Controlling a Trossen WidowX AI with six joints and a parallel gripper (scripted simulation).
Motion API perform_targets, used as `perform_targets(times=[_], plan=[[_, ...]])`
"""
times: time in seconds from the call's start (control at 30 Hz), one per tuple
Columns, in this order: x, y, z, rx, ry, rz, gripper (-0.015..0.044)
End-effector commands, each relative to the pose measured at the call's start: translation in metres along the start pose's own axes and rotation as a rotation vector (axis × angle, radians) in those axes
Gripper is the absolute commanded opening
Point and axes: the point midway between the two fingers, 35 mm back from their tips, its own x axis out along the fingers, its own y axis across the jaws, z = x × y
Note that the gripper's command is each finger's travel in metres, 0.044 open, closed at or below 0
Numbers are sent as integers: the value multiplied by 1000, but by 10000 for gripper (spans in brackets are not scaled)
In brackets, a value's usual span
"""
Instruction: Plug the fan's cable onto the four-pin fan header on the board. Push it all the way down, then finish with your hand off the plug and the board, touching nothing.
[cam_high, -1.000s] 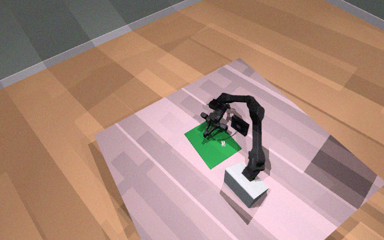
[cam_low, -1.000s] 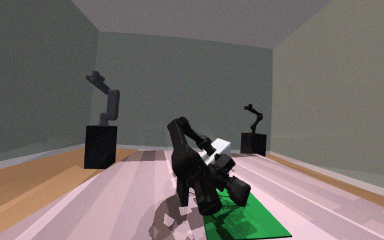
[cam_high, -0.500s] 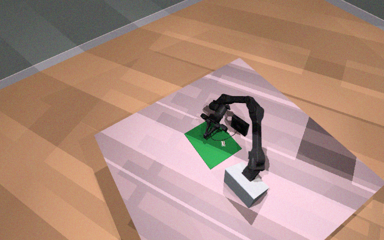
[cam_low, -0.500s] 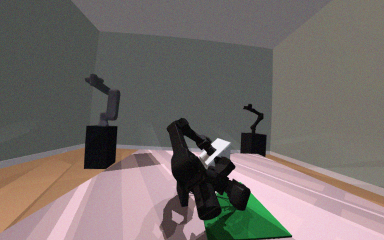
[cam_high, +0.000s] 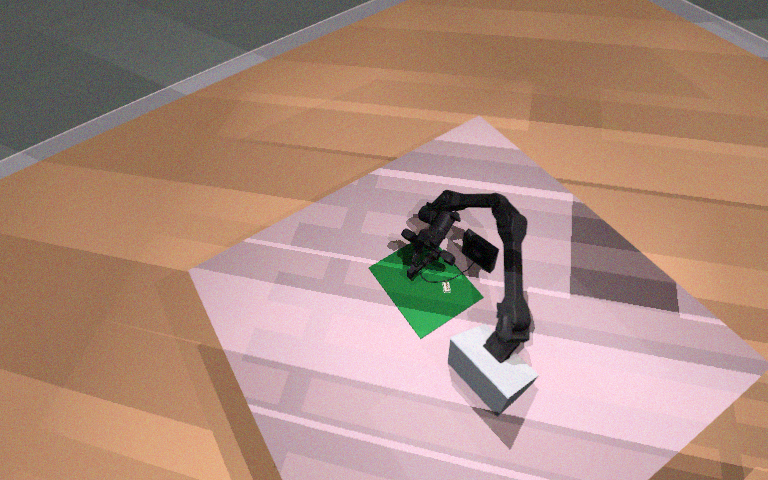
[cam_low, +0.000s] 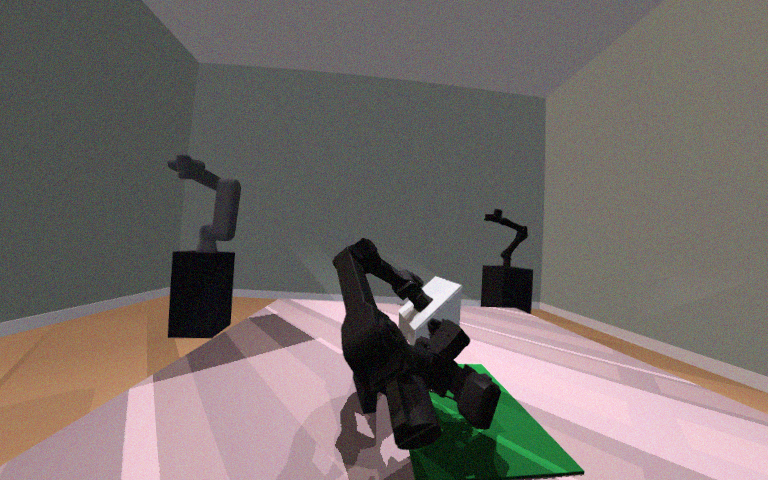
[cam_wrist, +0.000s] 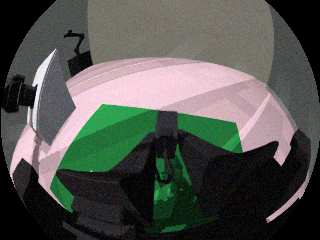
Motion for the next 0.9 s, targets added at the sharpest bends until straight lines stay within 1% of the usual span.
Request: perform_targets(times=[0.0, 0.87], plan=[[3, 0, -4, -3, 1, 5, 0], [10, 0, -22, -2, 1, 5, 0]])
